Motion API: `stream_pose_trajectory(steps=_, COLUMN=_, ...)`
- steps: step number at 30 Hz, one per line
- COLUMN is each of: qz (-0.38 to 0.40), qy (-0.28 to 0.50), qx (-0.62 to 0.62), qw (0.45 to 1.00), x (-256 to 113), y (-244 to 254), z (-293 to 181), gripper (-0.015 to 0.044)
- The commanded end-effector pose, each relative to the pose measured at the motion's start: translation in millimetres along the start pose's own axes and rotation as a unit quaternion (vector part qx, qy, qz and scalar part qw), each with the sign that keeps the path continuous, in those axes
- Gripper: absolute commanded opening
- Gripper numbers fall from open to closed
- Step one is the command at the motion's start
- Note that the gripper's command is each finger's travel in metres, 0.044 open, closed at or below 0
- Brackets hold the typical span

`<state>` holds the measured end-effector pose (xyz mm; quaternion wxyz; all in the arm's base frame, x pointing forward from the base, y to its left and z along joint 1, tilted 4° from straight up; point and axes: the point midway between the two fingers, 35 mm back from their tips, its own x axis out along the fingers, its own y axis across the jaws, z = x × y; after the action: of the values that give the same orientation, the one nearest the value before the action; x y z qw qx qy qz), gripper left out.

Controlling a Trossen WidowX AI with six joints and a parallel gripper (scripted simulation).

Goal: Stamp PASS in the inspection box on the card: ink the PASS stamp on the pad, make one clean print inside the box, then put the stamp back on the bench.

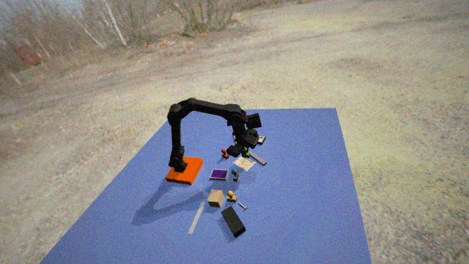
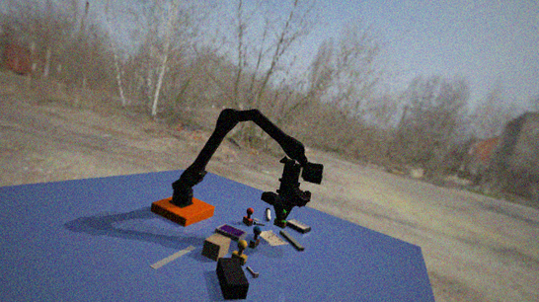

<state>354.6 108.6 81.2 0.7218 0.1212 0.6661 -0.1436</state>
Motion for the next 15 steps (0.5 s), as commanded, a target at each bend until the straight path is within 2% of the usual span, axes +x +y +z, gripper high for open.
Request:
stream_pose_trajectory(steps=1, qz=-0.007, qy=0.004, qx=-0.001, qw=1.0, x=7.1, y=-1.7, z=-1.3, gripper=0.0)
stream_pose_trajectory(steps=15, qz=-0.007, qy=0.004, qx=-0.002, qw=1.0, x=16.3, y=-1.9, z=-1.4, gripper=0.0)
